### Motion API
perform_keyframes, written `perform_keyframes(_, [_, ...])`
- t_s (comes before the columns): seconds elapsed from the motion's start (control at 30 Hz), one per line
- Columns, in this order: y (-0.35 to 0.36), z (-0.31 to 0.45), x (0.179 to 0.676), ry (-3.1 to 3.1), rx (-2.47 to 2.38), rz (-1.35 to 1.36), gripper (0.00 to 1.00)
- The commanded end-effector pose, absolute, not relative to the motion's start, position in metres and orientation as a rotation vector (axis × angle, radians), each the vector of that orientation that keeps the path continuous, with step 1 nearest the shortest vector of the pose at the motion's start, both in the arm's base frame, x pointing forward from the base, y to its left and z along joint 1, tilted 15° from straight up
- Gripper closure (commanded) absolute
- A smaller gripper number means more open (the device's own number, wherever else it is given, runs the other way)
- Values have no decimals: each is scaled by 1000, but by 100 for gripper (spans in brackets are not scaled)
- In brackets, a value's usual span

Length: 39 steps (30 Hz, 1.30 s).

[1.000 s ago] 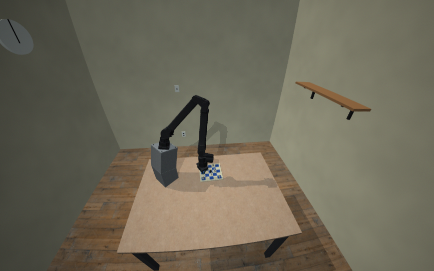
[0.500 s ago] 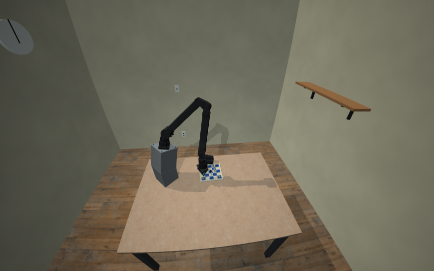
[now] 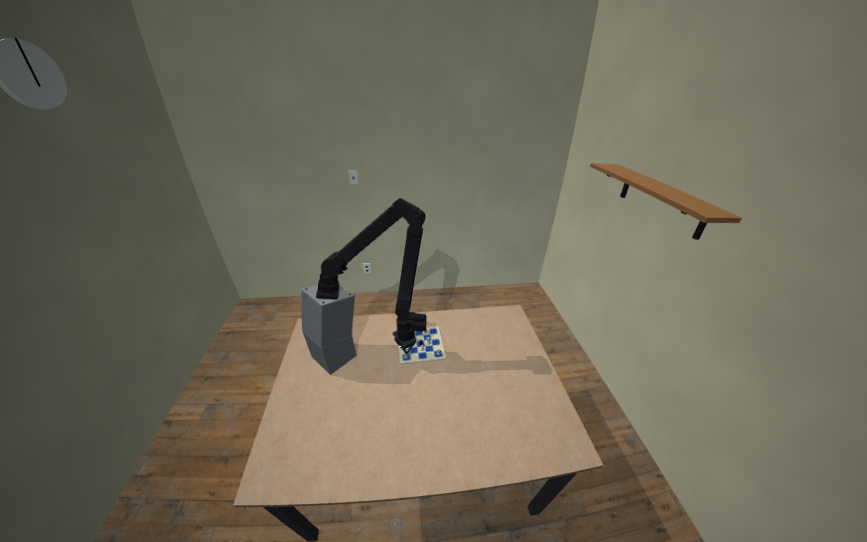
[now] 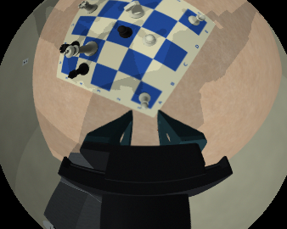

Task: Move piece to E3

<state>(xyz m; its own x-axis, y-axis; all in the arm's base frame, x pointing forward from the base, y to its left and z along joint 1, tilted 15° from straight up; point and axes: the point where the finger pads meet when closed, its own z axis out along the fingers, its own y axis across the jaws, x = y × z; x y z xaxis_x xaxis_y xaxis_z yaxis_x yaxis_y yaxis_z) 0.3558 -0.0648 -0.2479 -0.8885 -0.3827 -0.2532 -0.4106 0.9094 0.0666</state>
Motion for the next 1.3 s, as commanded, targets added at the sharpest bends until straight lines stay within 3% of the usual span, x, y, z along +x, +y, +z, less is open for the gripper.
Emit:
perform_keyframes(0.0, [-60,-252,359,2828,-609,166,67])
perform_keyframes(1.27, [-60,-251,361,2822,-611,161,67])
